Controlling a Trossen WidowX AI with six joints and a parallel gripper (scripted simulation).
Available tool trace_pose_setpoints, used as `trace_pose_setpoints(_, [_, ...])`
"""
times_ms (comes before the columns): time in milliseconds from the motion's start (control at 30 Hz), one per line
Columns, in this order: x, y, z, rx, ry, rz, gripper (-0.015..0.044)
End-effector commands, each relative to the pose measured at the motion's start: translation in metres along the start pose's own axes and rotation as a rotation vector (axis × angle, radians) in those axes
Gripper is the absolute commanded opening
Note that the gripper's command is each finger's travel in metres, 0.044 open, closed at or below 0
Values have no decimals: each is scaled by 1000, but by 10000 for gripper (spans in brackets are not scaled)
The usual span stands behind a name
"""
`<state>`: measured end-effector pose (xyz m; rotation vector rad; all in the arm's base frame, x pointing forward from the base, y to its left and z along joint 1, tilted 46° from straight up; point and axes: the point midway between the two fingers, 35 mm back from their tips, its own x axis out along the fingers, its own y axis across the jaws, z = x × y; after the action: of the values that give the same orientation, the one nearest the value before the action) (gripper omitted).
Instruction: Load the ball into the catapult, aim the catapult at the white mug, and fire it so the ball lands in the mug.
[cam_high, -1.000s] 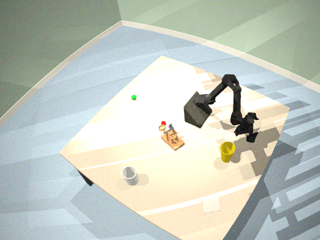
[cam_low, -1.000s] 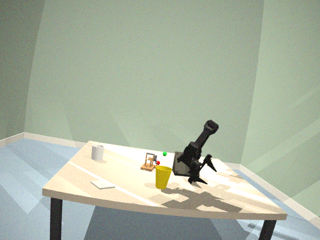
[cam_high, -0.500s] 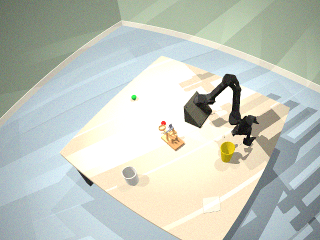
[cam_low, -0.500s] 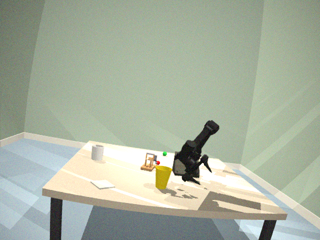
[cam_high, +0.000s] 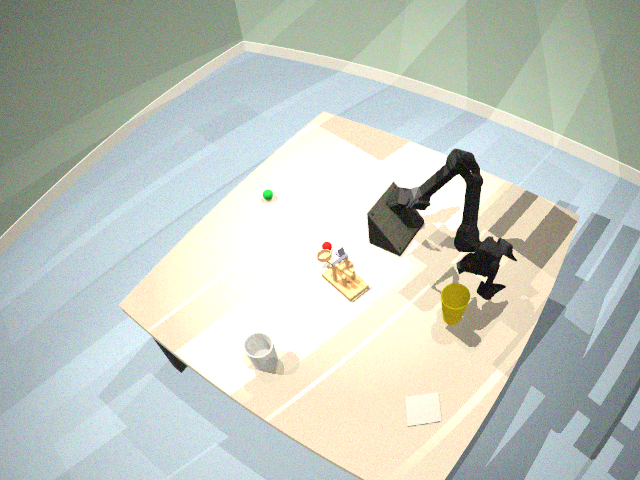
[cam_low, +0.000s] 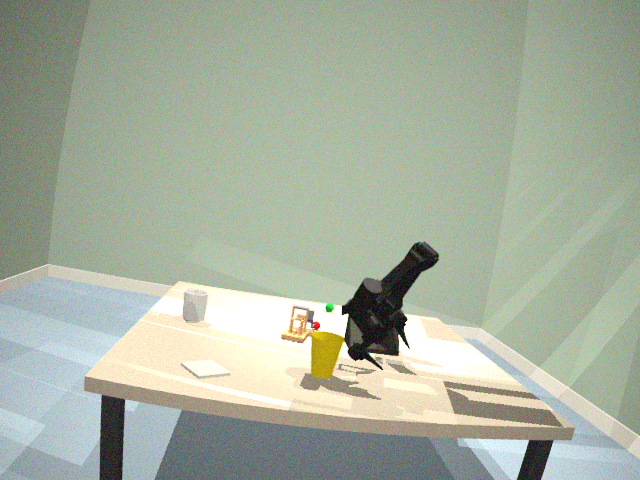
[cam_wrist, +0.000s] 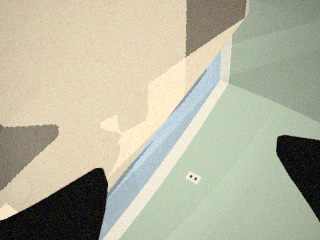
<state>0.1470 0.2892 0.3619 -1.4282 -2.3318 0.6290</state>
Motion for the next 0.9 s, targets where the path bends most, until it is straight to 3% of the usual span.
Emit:
trace_pose_setpoints(0, [-9,3,-14,19,51,50,440])
trace_pose_setpoints(533, [-40,9,-47,-58,235,214,440])
trace_pose_setpoints(867, [-71,31,-56,64,327,323,440])
